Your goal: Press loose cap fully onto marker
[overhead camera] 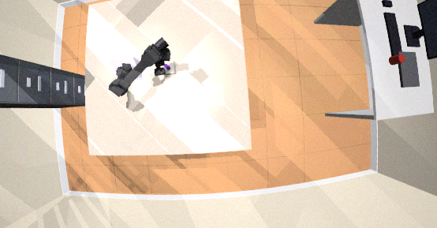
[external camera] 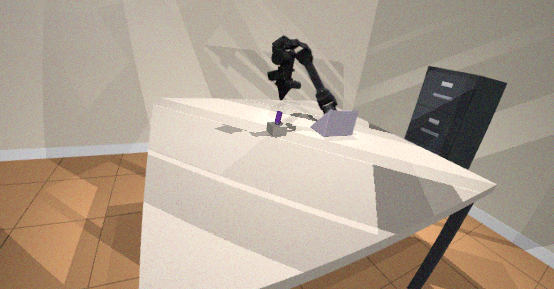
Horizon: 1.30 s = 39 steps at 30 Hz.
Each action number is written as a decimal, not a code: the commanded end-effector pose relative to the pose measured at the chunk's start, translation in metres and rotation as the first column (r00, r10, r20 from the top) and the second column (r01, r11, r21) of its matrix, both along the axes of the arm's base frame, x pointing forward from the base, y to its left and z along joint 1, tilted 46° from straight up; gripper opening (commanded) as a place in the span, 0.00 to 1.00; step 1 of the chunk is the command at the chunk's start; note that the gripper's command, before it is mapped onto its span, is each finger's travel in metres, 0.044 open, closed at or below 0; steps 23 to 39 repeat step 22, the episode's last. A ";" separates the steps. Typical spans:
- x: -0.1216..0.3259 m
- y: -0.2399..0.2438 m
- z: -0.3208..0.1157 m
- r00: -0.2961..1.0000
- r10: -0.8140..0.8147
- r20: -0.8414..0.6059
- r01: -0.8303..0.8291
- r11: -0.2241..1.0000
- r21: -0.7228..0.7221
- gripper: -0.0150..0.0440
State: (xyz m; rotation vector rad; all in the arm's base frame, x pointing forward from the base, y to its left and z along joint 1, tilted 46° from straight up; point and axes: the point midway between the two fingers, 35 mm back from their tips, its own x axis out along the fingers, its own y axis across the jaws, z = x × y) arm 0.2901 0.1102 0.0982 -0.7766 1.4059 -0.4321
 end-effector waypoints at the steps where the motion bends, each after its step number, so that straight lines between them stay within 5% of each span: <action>1: -0.008 0.023 0.022 0.999 0.032 -0.016 -0.032 0.999 -0.002 0.25; 3: -0.008 0.023 0.022 0.999 0.032 -0.016 -0.032 0.999 -0.002 0.25; 20: -0.008 0.023 0.022 0.999 0.032 -0.016 -0.032 0.999 -0.002 1.00; 39: -0.008 0.023 0.022 0.999 0.032 -0.016 -0.032 0.999 -0.002 1.00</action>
